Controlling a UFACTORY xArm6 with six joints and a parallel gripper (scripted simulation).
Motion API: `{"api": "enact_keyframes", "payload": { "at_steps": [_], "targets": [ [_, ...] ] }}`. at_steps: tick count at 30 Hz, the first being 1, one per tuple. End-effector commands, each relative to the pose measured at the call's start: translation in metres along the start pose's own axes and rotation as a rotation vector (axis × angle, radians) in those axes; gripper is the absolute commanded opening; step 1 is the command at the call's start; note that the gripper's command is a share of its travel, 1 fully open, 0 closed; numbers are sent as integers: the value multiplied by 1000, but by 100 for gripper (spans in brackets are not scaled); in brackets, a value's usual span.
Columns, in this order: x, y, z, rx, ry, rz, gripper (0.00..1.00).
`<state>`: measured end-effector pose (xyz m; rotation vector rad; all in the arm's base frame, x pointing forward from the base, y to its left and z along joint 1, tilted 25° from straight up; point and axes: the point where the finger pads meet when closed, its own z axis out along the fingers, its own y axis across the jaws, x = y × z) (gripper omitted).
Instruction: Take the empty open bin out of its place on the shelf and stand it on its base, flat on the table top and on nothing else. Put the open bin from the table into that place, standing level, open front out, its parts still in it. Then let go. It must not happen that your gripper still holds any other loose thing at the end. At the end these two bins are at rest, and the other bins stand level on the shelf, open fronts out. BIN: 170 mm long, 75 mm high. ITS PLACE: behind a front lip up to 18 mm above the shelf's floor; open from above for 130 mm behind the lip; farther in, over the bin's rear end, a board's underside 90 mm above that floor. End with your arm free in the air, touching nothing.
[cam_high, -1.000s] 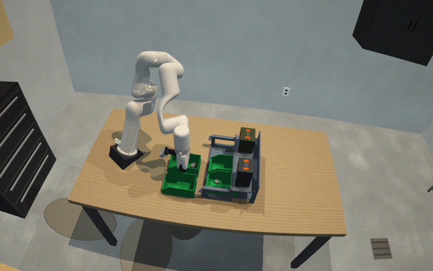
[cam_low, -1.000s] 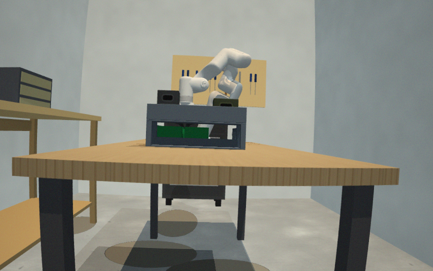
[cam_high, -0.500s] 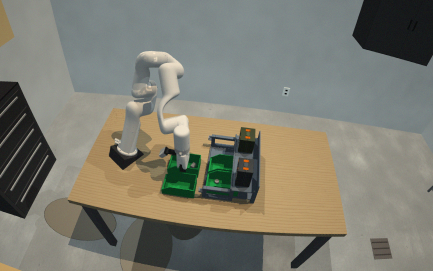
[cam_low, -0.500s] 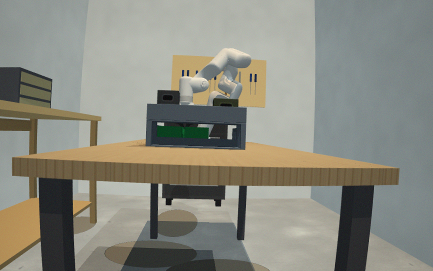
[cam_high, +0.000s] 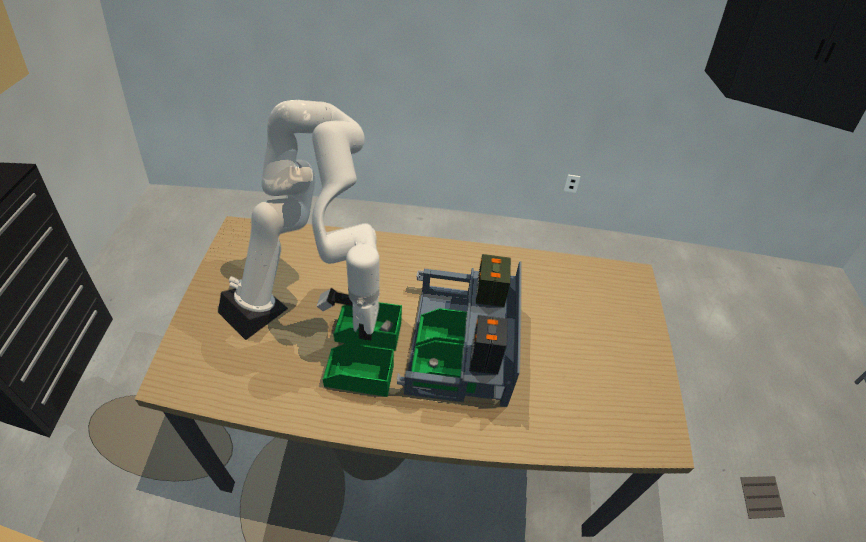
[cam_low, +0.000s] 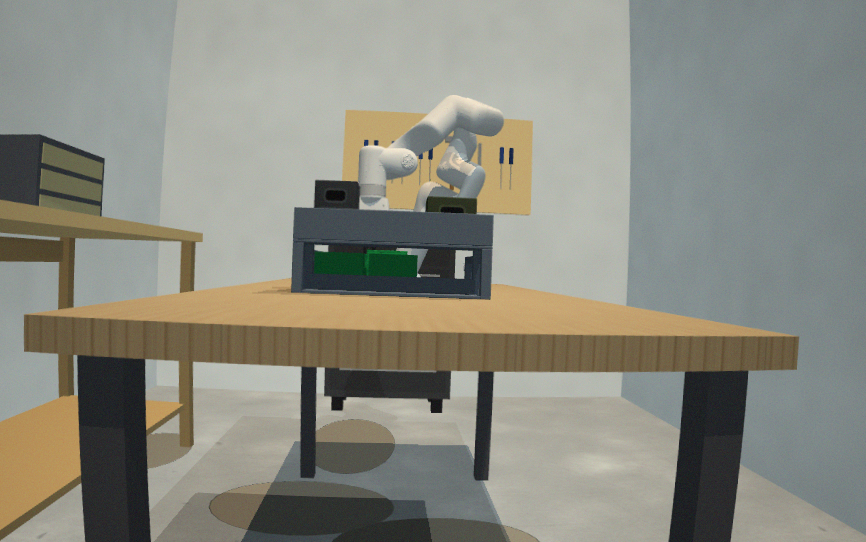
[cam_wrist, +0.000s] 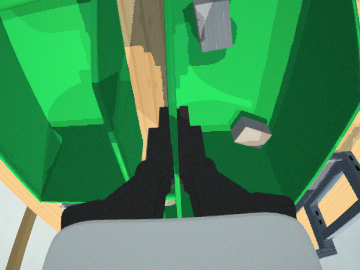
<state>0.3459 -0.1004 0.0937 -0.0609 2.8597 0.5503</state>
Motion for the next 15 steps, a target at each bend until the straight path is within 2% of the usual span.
{"api": "enact_keyframes", "payload": {
  "at_steps": [1,15],
  "targets": [
    [-1,0,-9,2,-3,-1,0],
    [-1,0,-11,2,-3,-1,0]
  ]
}}
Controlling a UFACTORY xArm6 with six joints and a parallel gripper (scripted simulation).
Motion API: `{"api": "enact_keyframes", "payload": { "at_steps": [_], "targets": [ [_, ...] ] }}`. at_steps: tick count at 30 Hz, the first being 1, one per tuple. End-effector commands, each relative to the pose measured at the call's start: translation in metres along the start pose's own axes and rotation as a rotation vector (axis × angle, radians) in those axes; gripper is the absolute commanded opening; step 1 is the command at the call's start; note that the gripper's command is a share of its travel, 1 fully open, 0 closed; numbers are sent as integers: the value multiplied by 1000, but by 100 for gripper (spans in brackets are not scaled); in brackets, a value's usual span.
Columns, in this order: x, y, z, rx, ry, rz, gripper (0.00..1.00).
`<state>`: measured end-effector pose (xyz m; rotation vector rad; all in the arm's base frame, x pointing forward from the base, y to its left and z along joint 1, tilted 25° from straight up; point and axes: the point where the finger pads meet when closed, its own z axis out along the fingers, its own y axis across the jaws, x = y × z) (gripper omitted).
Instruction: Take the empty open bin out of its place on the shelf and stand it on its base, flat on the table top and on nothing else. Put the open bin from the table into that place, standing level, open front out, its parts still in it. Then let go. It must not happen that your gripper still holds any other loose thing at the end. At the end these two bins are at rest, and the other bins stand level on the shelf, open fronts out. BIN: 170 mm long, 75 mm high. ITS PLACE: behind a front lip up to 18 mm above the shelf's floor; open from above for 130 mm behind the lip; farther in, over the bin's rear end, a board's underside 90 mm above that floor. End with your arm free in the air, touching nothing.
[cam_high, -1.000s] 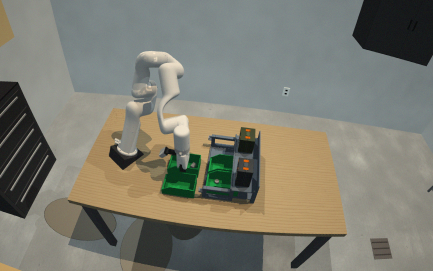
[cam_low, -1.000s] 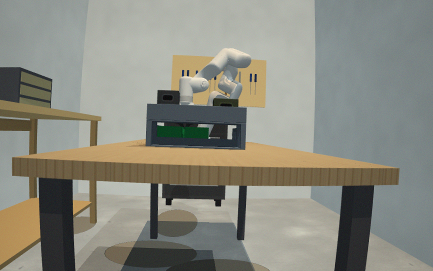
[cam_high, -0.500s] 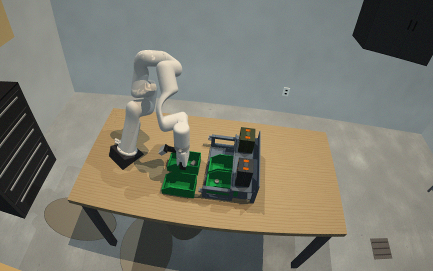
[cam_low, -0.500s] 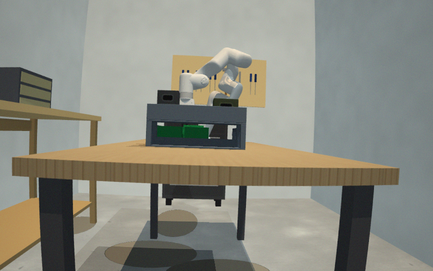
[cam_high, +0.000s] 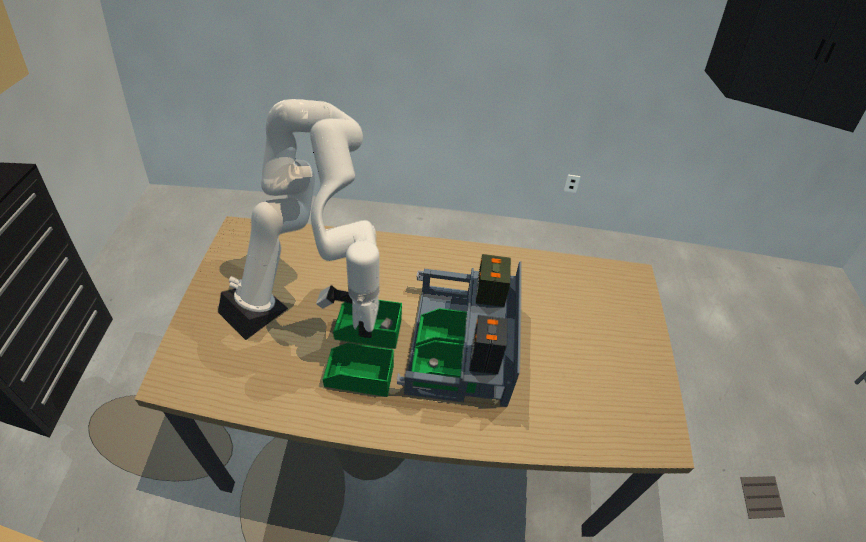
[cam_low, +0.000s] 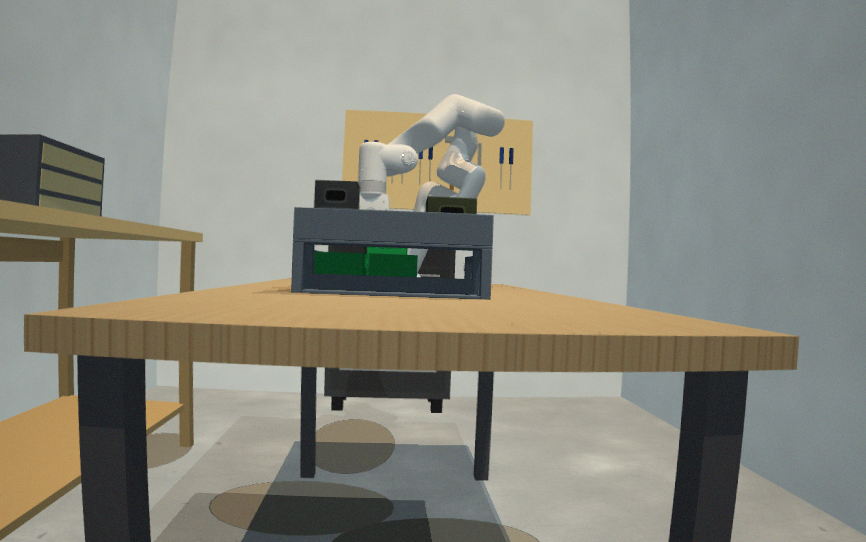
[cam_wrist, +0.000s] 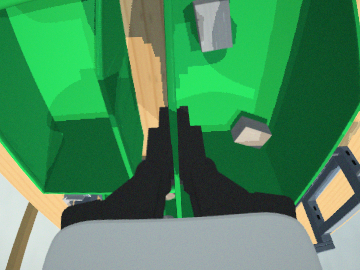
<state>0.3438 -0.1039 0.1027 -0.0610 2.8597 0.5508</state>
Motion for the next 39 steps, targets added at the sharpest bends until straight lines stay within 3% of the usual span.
{"api": "enact_keyframes", "payload": {
  "at_steps": [1,7,14,16,24,39],
  "targets": [
    [-1,-1,-1,2,-3,-1,0],
    [0,11,-1,2,-3,-1,0],
    [4,67,1,2,-3,-1,0],
    [4,67,1,2,-3,-1,0],
    [8,124,3,2,-3,-1,0],
    [9,132,3,2,-3,-1,0]
  ]
}}
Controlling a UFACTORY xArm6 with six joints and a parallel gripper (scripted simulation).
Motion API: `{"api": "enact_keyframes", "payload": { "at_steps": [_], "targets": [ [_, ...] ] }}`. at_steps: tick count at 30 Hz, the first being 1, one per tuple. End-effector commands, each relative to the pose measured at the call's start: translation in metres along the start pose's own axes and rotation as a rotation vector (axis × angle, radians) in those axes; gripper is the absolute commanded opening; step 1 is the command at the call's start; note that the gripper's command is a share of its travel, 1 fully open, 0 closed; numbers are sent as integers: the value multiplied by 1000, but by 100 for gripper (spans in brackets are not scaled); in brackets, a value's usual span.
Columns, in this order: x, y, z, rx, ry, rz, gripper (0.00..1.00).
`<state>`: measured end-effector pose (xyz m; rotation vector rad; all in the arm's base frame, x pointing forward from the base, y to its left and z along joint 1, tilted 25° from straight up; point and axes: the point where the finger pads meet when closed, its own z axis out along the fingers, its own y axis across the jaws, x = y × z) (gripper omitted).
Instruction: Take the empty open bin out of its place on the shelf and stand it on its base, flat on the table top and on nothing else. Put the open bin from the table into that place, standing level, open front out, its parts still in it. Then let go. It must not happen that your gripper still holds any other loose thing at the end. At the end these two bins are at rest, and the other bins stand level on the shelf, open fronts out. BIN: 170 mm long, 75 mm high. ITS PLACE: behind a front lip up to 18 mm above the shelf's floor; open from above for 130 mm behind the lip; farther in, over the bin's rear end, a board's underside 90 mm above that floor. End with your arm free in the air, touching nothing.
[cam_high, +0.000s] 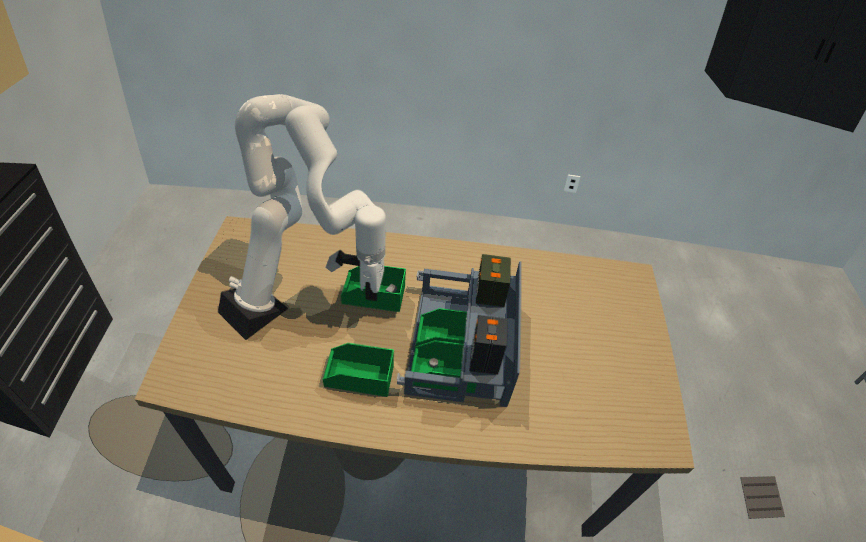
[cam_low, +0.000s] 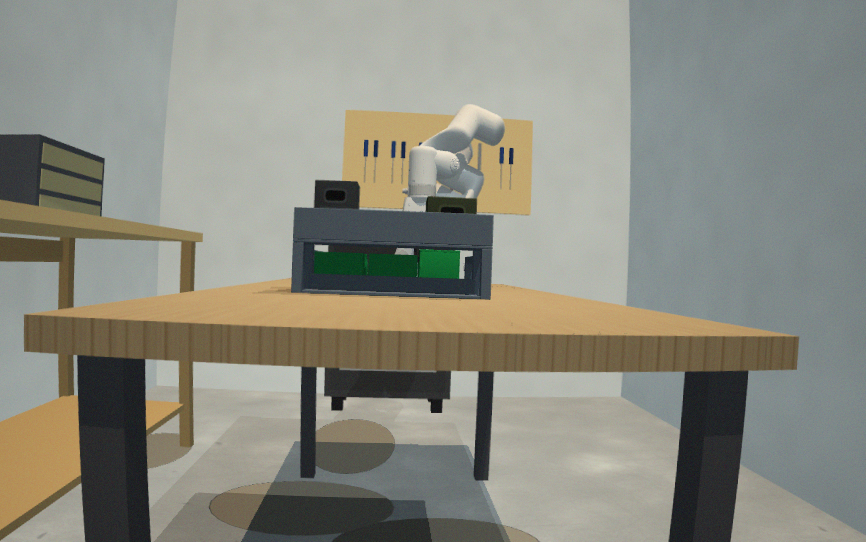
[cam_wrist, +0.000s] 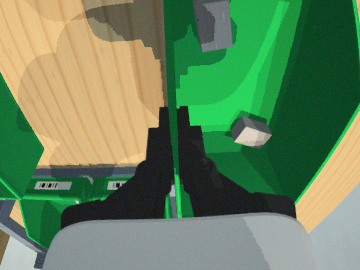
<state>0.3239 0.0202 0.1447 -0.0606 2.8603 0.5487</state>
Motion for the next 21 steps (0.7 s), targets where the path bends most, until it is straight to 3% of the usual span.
{"api": "enact_keyframes", "payload": {
  "at_steps": [1,21],
  "targets": [
    [-1,0,-1,1,-3,-1,0],
    [-41,1,-1,1,-3,-1,0]
  ]
}}
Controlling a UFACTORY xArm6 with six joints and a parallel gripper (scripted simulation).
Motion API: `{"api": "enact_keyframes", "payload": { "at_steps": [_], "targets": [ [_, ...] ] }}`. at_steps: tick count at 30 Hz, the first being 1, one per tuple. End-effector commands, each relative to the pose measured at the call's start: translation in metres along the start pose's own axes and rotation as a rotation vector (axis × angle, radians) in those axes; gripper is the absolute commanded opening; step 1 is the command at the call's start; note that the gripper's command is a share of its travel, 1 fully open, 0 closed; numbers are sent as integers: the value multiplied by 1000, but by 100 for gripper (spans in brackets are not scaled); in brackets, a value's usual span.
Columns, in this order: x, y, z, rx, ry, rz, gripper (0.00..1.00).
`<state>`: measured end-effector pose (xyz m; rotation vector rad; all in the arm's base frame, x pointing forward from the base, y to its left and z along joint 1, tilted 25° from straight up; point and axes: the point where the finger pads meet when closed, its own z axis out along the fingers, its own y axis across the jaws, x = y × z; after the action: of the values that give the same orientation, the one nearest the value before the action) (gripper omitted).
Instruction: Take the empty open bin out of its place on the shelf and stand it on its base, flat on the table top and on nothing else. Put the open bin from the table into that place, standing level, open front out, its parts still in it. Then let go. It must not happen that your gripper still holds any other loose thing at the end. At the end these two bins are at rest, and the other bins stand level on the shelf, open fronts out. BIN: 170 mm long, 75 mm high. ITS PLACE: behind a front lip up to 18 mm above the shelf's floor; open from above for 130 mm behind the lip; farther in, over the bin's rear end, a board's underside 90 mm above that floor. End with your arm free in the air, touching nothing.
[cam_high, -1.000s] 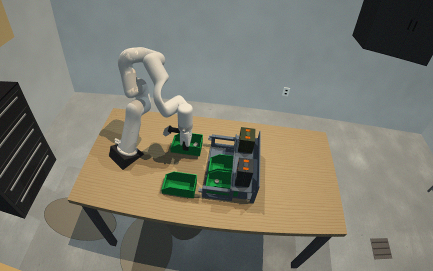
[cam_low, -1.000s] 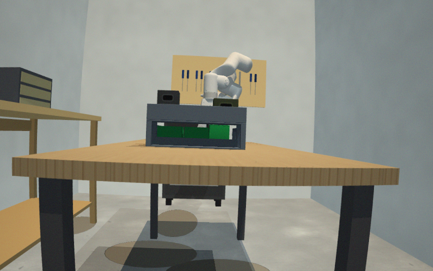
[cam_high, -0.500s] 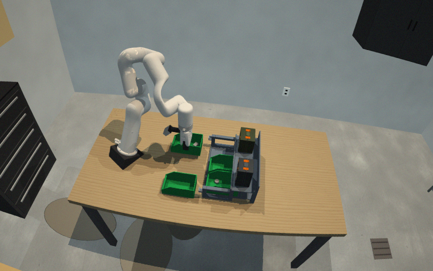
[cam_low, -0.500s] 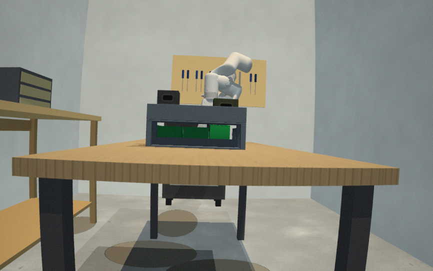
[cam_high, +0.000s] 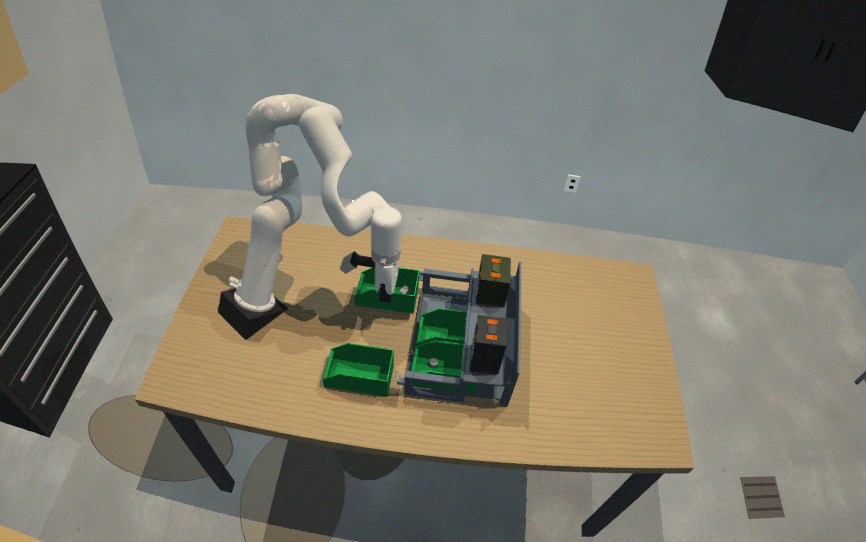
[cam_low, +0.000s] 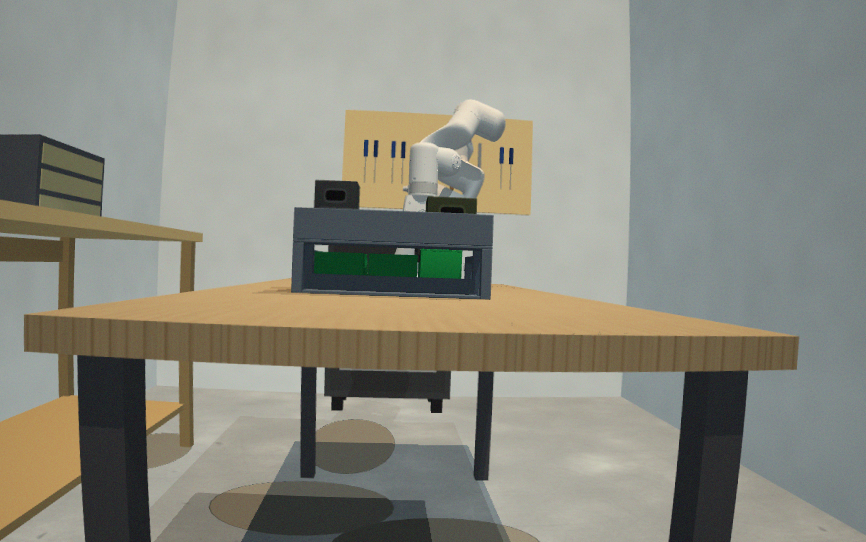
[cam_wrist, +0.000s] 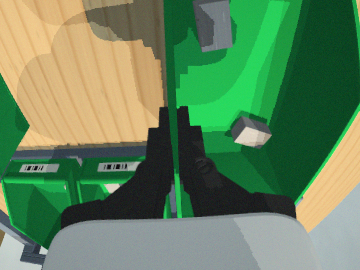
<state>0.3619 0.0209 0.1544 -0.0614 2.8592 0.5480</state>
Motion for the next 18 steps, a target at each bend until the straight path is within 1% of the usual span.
{"api": "enact_keyframes", "payload": {
  "at_steps": [1,12,14,18],
  "targets": [
    [-2,0,-1,0,-2,-1,0],
    [-2,0,-1,0,6,-1,0],
    [-3,0,-2,0,29,-1,0],
    [-5,0,-4,0,101,-1,0]
  ]
}}
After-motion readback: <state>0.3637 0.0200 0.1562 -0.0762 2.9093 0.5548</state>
